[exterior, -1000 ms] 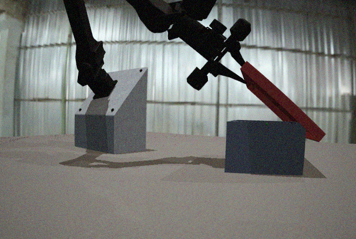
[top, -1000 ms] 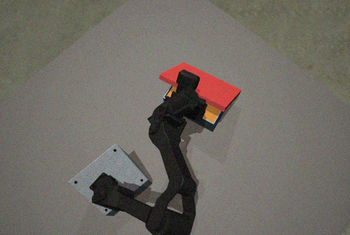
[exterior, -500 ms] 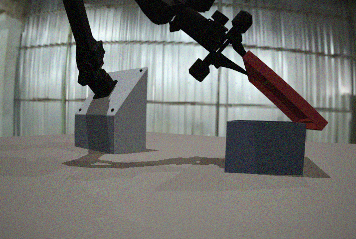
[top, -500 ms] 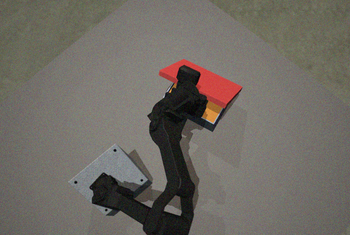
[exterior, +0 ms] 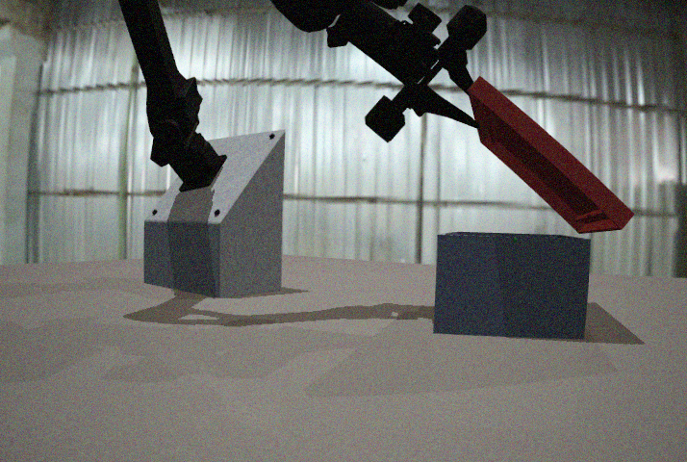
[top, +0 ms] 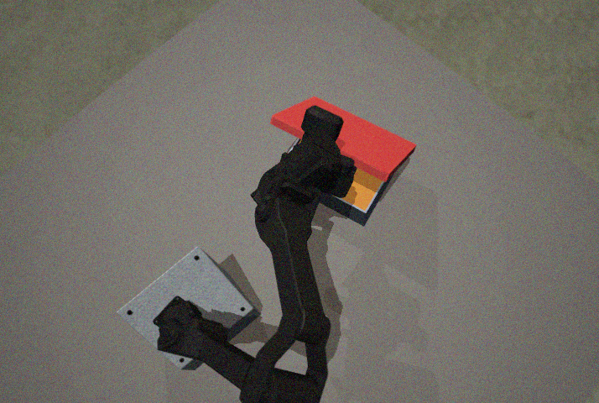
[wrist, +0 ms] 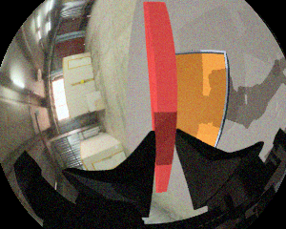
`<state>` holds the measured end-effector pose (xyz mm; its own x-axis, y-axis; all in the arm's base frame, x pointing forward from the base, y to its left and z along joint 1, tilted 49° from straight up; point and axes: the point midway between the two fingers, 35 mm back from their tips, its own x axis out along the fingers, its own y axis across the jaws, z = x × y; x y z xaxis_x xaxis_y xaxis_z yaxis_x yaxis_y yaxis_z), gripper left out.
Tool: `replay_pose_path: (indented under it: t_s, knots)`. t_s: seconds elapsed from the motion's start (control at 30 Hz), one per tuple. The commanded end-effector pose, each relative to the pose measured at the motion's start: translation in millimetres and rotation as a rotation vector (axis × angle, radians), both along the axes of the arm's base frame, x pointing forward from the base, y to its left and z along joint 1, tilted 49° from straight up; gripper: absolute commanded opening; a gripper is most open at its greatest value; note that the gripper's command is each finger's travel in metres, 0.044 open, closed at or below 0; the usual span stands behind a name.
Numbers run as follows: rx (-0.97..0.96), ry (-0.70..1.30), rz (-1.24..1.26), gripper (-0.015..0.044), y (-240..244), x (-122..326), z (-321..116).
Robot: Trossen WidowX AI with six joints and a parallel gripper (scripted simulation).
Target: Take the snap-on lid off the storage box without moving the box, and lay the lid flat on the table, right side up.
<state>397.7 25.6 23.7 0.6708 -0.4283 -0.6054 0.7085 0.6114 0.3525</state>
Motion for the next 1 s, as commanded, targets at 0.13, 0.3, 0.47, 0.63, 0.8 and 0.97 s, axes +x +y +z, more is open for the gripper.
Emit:
replay_pose_path:
  t_s: [0.13, 0.3, 0.47, 0.63, 0.8, 0.97]
  knots:
    - [0.008, -0.015, 0.000, 0.0000, 10, 4, 11]
    - [0.008, -0.015, 0.000, 0.0000, 15, 4, 15]
    - [0.008, -0.015, 0.000, 0.0000, 20, 5, 19]
    - [0.008, -0.015, 0.000, 0.0000, 20, 0, 9]
    - [0.009, -0.014, 0.000, 0.0000, 26, -4, 2]
    - [0.009, -0.014, 0.000, 0.0000, 33, -7, -5]
